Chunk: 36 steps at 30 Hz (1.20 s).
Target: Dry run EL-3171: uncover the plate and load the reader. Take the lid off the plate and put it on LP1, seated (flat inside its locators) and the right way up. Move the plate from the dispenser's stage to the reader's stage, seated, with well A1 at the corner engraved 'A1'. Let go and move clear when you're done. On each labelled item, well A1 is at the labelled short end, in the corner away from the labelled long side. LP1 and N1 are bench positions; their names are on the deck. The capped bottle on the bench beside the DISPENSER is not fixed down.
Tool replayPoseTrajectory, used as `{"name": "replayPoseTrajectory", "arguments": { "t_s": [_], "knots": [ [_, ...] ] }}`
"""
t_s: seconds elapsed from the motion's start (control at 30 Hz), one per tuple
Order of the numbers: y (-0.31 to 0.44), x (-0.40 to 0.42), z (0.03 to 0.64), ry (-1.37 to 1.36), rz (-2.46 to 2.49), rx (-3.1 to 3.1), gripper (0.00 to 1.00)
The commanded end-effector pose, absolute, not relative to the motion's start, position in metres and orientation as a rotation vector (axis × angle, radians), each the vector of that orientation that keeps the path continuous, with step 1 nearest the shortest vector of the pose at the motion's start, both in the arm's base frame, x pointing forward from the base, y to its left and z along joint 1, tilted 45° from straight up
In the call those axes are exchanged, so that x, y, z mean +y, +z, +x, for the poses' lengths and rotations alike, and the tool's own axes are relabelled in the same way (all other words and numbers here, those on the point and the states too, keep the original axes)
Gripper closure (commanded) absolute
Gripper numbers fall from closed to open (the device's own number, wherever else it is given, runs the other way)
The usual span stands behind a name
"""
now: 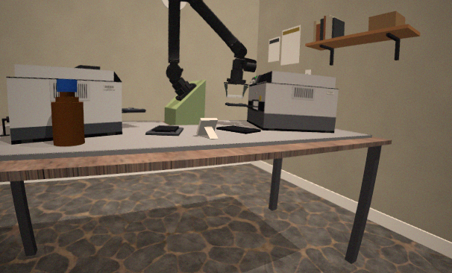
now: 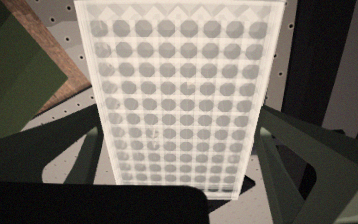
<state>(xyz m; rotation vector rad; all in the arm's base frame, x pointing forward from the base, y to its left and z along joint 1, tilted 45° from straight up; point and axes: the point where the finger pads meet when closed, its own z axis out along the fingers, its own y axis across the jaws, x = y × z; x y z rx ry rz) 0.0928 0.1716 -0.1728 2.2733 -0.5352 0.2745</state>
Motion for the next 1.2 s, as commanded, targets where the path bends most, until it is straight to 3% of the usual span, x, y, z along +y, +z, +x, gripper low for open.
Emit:
{"name": "replayPoseTrajectory", "arguments": {
  "t_s": [0.0,1.17],
  "knots": [
    [-0.171,0.206,0.098,0.293,2.340,-0.560,0.14],
    [-0.143,0.238,0.096,0.244,2.345,-0.449,0.14]
  ]
}}
